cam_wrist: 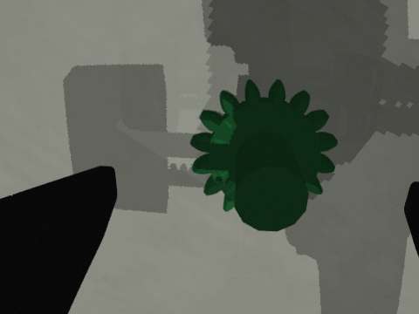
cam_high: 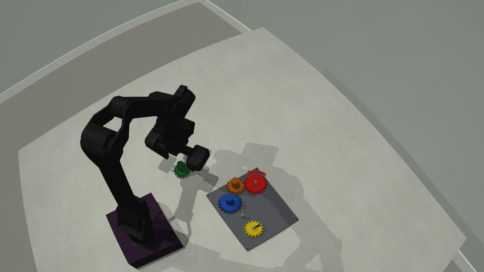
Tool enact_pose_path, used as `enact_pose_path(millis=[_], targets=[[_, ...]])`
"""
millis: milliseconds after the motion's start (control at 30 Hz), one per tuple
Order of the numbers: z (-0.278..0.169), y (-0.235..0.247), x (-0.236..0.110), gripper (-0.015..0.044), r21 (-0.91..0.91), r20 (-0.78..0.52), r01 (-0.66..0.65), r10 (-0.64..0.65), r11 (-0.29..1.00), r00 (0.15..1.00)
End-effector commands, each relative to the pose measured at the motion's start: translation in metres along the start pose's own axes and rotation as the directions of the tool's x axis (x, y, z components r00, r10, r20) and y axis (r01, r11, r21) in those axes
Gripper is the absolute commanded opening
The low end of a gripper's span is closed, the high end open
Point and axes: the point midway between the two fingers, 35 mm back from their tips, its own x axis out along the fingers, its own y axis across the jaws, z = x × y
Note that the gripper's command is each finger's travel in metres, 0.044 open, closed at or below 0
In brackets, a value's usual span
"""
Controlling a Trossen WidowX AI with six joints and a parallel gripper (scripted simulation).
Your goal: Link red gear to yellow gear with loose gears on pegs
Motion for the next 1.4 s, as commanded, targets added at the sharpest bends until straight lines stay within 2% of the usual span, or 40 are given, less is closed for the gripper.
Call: enact_pose_path(millis=[0, 133, 567, 833, 900, 1367], targets=[[-0.001, 0.0, 0.006, 0.044, 0.002, -0.002, 0.0, 0.0, 1.0, 1.0], [-0.001, 0.0, 0.008, 0.044, 0.002, -0.002, 0.0, 0.0, 1.0, 1.0], [-0.001, 0.0, 0.008, 0.0099, 0.002, -0.002, 0.0, 0.0, 1.0, 1.0], [-0.001, 0.0, 0.008, 0.0045, 0.002, -0.002, 0.0, 0.0, 1.0, 1.0], [-0.001, 0.0, 0.008, 0.0, 0.002, -0.002, 0.0, 0.0, 1.0, 1.0], [0.007, 0.001, -0.024, 0.0, 0.002, -0.001, 0.0, 0.0, 1.0, 1.0]])
